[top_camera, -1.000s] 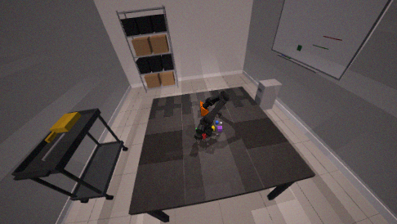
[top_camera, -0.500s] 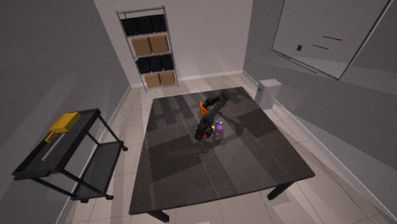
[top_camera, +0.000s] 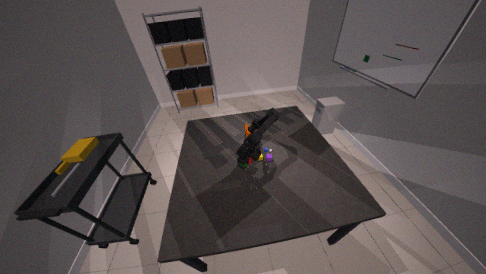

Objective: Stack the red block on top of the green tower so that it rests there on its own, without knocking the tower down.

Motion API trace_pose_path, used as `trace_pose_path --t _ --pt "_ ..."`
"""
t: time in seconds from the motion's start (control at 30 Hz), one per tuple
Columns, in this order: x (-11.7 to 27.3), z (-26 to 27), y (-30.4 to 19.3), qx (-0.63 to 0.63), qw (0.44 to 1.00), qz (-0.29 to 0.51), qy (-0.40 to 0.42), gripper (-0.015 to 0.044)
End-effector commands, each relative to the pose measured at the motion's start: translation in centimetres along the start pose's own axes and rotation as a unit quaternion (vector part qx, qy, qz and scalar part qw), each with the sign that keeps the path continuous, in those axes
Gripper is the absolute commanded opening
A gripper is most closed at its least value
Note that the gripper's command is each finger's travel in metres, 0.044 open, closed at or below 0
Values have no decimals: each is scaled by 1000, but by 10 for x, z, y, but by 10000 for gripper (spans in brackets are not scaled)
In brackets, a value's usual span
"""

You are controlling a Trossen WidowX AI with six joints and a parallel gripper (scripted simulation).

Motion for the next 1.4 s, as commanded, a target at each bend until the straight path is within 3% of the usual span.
trace_pose_path --t 0.0,0.23,0.53,0.7,1.1,1.37 --pt "23 -2 1 4 1000 -2 -7 0" --pt "53 -2 1 4 1000 -2 -8 0" --pt "55 -1 -1 4 1000 -1 -8 0" --pt "56 -12 -35 2 1000 0 -9 0" --pt "49 -14 -49 4 1000 0 -8 0" --pt "21 -15 -48 4 1000 -1 -8 0"
Point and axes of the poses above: the point midway between the two fingers, 35 mm back from their tips, its own x axis back along the fingers, its own z axis across the jaws, y = z × x, the point moved 1 cm from there along x, back along the fingers, and after that the axes turned 14 degrees about -x, right-handed, at the moved point
